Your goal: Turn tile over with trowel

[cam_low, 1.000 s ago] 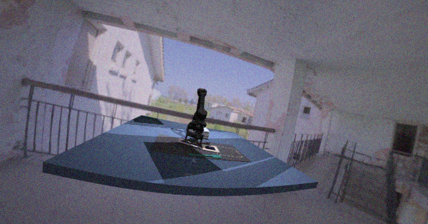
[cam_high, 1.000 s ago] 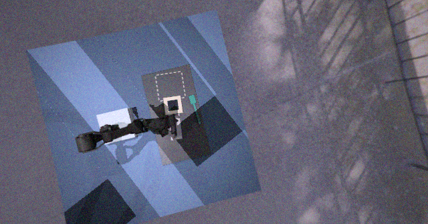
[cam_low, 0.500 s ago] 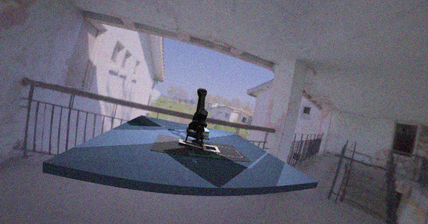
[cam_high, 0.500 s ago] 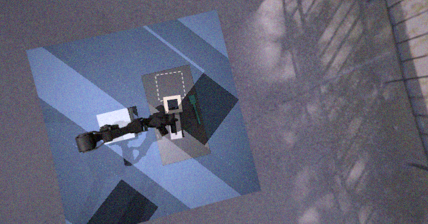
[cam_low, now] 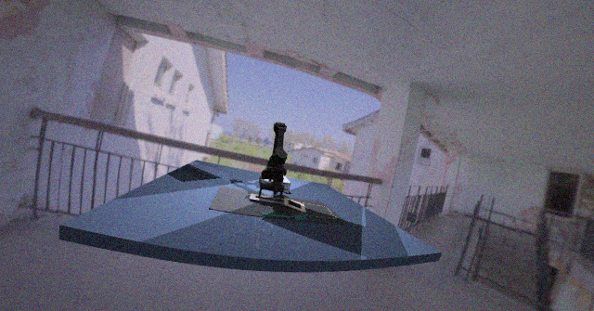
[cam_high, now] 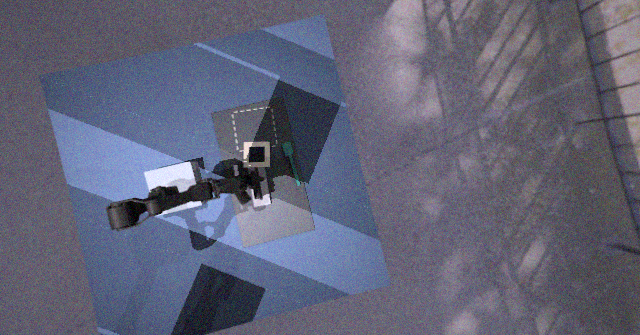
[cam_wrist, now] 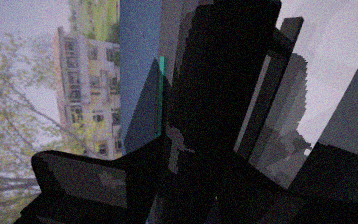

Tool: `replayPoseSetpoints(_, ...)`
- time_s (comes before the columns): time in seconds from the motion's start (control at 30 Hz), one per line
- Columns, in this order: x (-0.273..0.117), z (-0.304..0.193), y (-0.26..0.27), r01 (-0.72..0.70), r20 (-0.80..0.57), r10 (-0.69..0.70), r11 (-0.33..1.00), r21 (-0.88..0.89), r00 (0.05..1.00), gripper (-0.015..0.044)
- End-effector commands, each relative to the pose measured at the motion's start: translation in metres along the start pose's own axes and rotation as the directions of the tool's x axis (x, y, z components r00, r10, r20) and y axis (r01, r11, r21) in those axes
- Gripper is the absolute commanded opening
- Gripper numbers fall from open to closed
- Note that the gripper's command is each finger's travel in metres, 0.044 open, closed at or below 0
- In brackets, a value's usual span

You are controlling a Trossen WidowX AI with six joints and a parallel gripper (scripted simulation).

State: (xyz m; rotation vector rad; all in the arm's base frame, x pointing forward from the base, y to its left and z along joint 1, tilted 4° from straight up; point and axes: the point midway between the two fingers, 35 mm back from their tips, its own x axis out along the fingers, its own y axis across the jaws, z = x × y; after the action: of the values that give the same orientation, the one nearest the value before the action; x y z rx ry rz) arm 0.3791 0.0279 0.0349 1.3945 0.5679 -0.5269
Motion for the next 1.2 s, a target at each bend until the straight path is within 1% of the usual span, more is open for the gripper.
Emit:
replayPoseSetpoints(0.0, -0.009, -0.005, 0.021, -0.041, -0.012, 0.041, 0.999, 0.011, 0.999, 0.0000)
replayPoseSetpoints(0.6, -0.028, -0.029, 0.041, -0.041, -0.013, 0.042, 0.999, 0.013, 0.999, 0.0000)
replayPoseSetpoints(1.17, -0.037, -0.062, 0.051, -0.041, -0.016, 0.042, 0.999, 0.016, 0.999, 0.0000)
